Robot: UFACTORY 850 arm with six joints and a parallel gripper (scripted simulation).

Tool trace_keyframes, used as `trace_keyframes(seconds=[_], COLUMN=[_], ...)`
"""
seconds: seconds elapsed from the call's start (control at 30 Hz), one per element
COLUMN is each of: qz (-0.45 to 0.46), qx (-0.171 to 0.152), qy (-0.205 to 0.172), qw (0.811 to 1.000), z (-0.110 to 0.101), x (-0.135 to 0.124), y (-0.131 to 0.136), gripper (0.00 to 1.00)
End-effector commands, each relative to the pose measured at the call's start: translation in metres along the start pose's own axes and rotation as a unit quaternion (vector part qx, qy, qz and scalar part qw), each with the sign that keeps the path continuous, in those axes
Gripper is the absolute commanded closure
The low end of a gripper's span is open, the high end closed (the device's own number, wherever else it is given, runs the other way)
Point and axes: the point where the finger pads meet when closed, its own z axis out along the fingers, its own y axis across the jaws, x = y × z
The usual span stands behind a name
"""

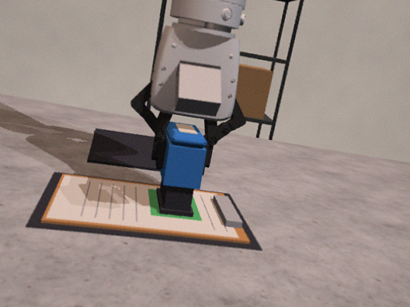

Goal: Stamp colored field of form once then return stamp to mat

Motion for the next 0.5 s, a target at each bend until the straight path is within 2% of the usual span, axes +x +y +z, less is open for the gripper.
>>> trace_keyframes(seconds=[0.0,0.47], qz=[0.0,0.0], qx=[0.002,0.002], qy=[0.0,0.0], qw=[1.0,1.0], z=[-0.0005,0.0028], x=[0.0012,0.0013], y=[-0.001,-0.0011], gripper=[0.73,0.73])
